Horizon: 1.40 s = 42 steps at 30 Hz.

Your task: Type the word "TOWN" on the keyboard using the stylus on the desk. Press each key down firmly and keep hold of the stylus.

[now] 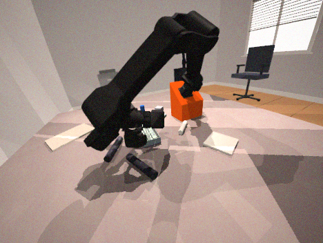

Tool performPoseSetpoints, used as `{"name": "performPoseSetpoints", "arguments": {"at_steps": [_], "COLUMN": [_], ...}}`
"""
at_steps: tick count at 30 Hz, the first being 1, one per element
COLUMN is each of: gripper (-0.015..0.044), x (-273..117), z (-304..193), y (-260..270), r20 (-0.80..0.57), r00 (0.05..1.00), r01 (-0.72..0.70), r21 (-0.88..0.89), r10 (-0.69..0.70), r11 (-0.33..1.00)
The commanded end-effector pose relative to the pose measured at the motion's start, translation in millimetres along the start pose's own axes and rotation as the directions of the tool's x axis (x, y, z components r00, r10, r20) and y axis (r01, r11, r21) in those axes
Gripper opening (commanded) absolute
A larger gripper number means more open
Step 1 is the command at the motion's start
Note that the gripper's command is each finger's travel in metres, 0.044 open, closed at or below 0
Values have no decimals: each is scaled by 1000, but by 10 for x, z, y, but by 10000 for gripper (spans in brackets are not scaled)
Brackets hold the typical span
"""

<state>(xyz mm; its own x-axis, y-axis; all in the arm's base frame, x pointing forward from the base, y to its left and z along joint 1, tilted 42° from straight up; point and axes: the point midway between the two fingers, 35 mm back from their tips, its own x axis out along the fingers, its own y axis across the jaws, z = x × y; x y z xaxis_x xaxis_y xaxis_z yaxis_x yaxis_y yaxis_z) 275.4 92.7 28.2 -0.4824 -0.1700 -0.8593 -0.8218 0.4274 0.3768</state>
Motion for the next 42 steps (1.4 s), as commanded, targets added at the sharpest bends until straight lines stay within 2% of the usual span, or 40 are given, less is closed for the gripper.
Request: {"name": "performPoseSetpoints", "arguments": {"at_steps": [1,17,26,31,36,38,42], "gripper": [81,81,81,84,51,0,0], "x": [6,12,-156,-160,-160,-145,-55], "z": [23,33,-280,-265,-265,-276,-340], "y": [0,0,13,2,2,-3,-30], "r20": [5,5,3,13,13,13,10], "r00": [1000,1000,1000,1000,1000,1000,1000], "r01": [-2,-2,-2,-3,-3,-3,-2], "r21": [4,3,4,13,13,12,11], "r10": [2,2,2,3,3,2,2], "r11": [1000,1000,1000,1000,1000,1000,1000]}}
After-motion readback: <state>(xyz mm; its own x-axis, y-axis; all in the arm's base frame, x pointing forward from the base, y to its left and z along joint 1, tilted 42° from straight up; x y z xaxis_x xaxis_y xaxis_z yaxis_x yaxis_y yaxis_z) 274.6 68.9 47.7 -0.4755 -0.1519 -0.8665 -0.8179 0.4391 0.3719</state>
